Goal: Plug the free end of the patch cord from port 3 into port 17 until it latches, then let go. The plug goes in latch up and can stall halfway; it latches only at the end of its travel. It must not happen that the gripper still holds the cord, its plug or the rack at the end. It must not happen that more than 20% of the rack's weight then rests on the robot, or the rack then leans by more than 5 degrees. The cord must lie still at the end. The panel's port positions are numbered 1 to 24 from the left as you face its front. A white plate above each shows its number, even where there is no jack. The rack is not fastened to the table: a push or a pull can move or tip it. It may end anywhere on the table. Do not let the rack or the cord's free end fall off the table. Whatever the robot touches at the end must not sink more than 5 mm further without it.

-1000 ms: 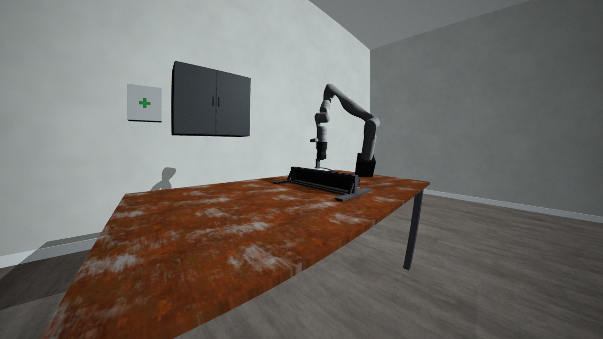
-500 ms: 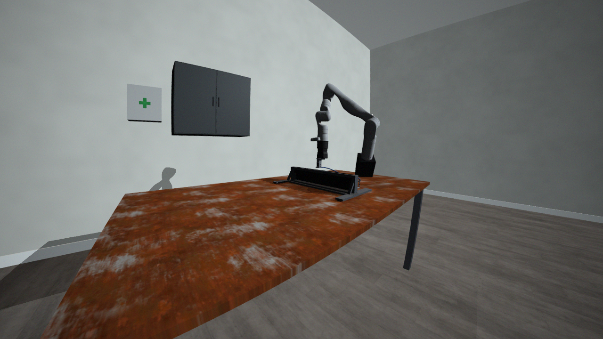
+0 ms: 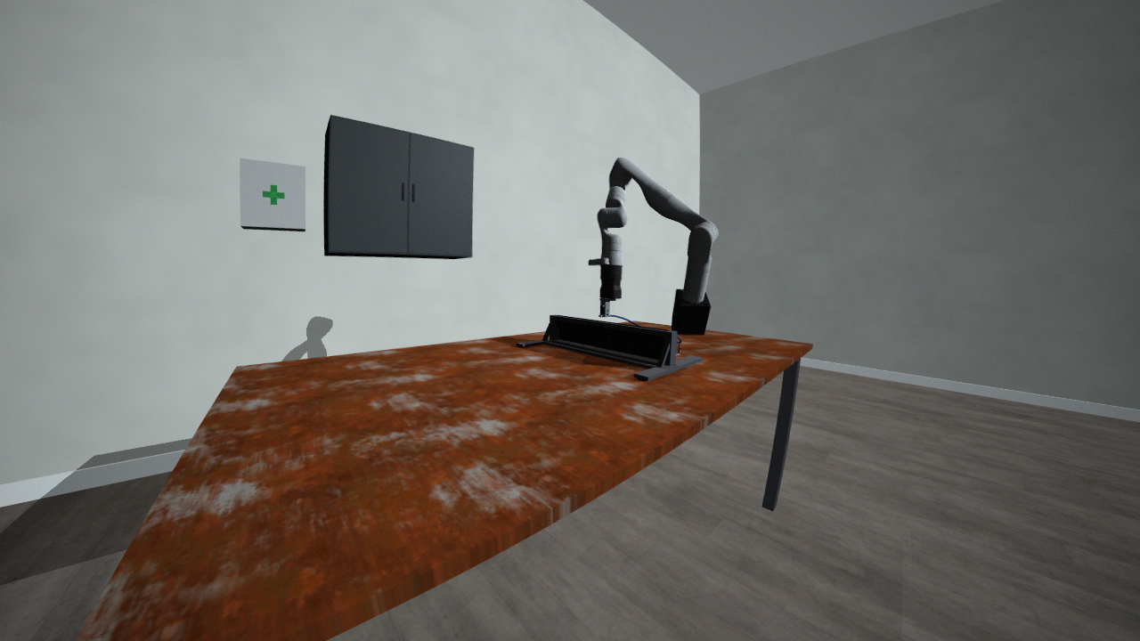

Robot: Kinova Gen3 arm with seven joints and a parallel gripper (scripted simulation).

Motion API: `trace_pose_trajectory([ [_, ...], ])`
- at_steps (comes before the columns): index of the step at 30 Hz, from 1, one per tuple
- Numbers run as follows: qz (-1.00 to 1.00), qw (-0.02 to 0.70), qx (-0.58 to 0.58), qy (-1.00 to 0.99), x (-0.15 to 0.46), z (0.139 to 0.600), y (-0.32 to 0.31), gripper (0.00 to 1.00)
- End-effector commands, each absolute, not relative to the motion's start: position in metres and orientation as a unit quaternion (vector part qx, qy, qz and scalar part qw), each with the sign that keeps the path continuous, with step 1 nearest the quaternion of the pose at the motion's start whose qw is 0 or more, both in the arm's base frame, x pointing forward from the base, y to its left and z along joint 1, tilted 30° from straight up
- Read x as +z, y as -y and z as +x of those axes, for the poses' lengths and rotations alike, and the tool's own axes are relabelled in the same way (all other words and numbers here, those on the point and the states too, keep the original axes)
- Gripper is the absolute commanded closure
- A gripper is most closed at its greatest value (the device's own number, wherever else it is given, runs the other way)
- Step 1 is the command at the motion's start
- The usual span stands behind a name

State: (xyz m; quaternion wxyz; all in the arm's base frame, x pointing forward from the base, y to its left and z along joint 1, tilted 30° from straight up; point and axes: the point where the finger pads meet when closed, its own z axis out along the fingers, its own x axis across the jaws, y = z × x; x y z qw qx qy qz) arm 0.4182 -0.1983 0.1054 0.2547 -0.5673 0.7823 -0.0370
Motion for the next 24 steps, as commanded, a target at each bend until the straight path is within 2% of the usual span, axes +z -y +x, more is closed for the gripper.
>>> trace_pose_trajectory([
  [1,-0.575,0.254,-0.04,-0.777,0.1079,0.4203,0.196,1.0],
  [24,-0.609,0.252,-0.051,-0.75,0.1168,0.4263,0.1875,1.0],
])
